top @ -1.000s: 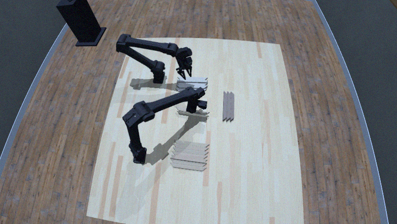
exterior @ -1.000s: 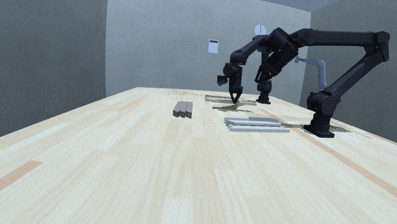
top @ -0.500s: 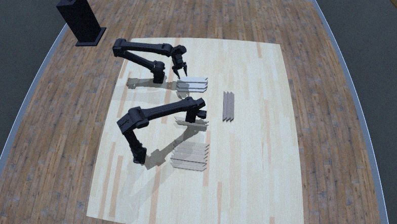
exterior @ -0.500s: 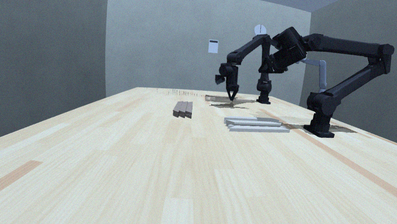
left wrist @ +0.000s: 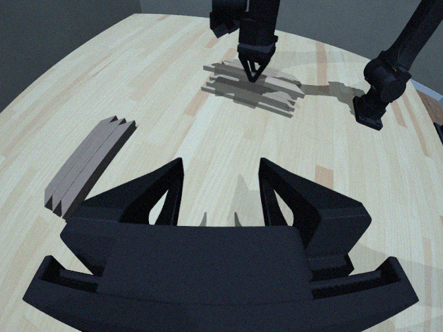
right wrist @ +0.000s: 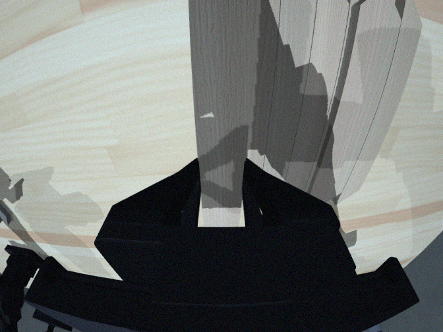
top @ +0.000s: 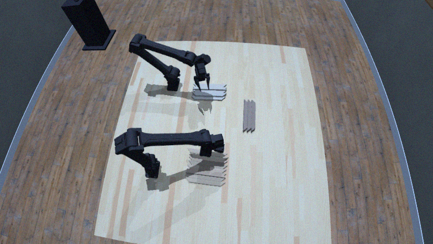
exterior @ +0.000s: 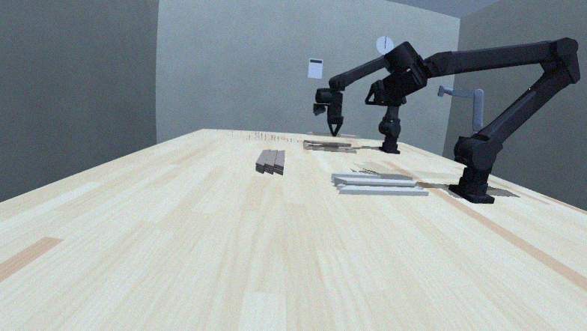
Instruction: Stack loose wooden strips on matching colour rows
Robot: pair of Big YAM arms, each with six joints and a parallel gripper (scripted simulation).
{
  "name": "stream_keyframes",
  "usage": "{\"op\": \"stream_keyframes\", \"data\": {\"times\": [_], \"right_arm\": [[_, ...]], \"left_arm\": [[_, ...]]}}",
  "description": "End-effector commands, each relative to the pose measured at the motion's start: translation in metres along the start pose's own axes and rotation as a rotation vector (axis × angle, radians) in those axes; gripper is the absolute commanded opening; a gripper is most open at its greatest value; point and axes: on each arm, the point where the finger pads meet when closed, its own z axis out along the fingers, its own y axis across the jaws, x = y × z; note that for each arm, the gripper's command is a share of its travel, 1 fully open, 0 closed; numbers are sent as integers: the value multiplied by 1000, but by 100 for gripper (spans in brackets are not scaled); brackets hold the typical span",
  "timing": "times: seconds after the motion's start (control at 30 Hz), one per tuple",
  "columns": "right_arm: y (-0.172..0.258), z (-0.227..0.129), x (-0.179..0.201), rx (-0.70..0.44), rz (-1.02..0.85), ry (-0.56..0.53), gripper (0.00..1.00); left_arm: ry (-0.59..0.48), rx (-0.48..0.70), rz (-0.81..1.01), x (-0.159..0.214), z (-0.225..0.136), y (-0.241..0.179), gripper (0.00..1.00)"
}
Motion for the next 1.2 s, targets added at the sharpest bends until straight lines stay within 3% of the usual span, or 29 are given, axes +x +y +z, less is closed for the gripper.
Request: {"op": "stream_keyframes", "data": {"times": [0.0, 0.2, 0.27, 0.33, 0.67, 0.87, 1.17], "right_arm": [[-47, -13, -12, -27, -49, -44, 21], [-60, 7, -15, -22, -9, -24, 21], [-60, 7, -15, -22, -9, -24, 21], [-60, 13, -17, -21, -4, -21, 21], [-57, 25, -22, -24, -6, -33, 21], [-61, 26, -17, -25, -12, -27, 21], [-61, 61, -22, -23, -12, -22, 21]], "left_arm": [[-96, 57, 84, -62, 59, 27, 55], [-139, 147, 110, -70, 112, 24, 55], [-139, 147, 110, -70, 112, 24, 55], [-166, 191, 123, -75, 146, 19, 55], [-226, 339, 157, -62, 236, -16, 55], [-232, 349, 176, -60, 243, -19, 55], [-245, 334, 186, -68, 236, -15, 55]]}}
